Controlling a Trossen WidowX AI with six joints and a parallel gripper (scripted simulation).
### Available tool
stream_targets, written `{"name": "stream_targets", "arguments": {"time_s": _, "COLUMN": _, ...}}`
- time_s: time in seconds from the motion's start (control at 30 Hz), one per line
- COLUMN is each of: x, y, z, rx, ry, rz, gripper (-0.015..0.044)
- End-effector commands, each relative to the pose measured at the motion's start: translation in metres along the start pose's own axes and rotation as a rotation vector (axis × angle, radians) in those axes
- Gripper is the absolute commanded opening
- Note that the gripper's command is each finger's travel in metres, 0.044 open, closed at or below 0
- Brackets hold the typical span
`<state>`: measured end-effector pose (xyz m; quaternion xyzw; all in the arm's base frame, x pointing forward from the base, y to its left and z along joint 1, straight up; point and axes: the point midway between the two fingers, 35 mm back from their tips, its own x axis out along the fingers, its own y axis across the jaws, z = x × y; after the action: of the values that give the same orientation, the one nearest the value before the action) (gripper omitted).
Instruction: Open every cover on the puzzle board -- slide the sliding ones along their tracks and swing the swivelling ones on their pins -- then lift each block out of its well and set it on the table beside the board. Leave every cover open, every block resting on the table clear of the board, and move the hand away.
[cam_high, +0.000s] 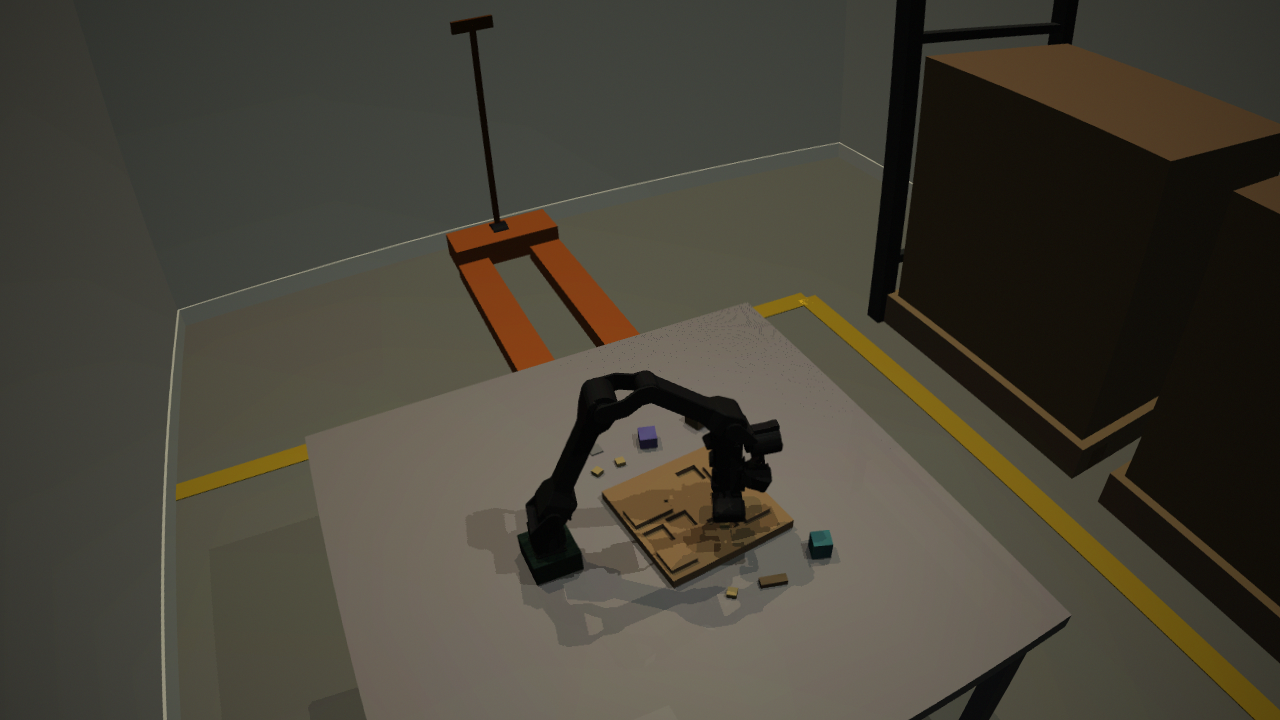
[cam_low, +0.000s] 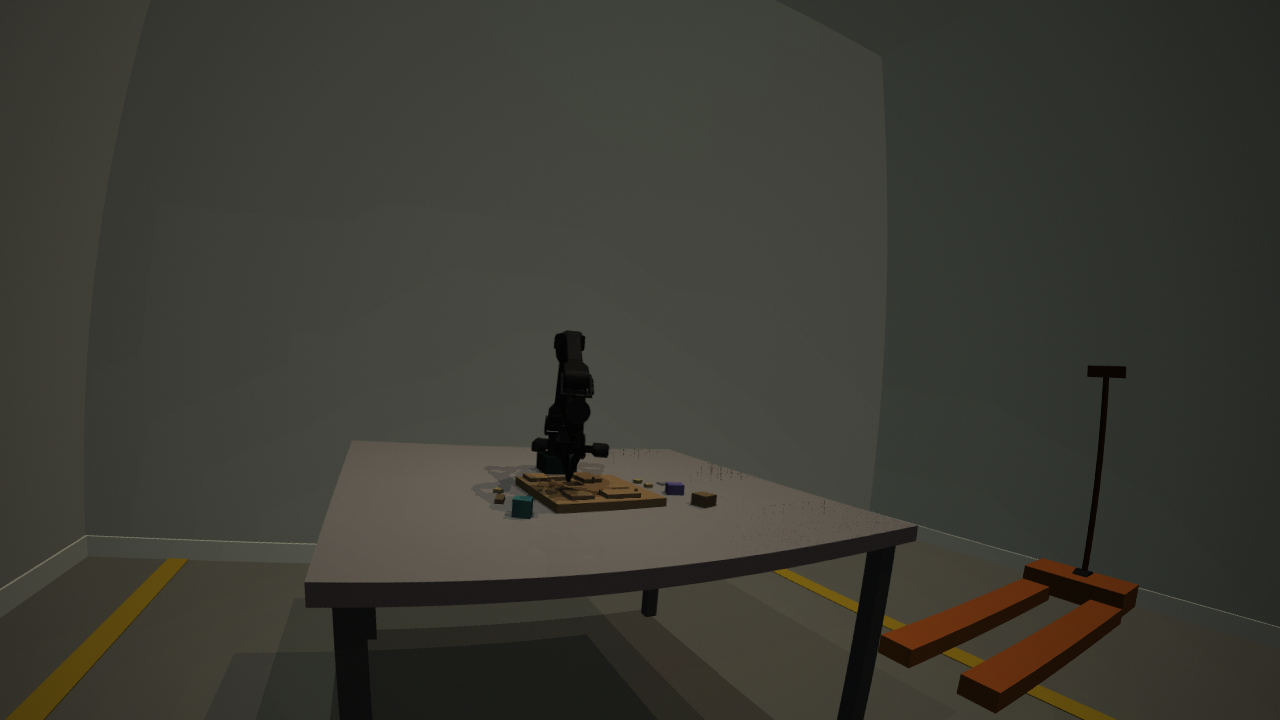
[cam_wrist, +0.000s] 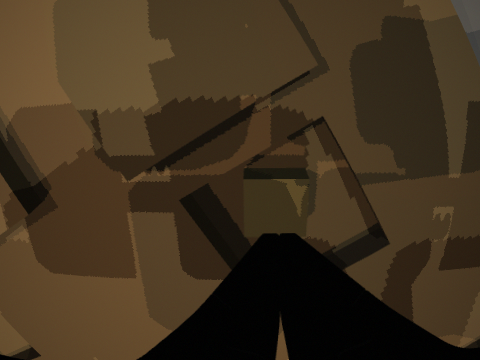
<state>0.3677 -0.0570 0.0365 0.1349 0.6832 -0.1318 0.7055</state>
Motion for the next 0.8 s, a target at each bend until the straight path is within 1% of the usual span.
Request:
{"name": "stream_targets", "arguments": {"time_s": 0.0, "x": 0.014, "y": -0.001, "z": -0.002, "rx": 0.006, "ry": 0.004, "rz": 0.0, "gripper": 0.0}}
{"name": "stream_targets", "arguments": {"time_s": 0.77, "x": 0.025, "y": -0.001, "z": -0.001, "rx": 0.006, "ry": 0.004, "rz": 0.0, "gripper": 0.0}}
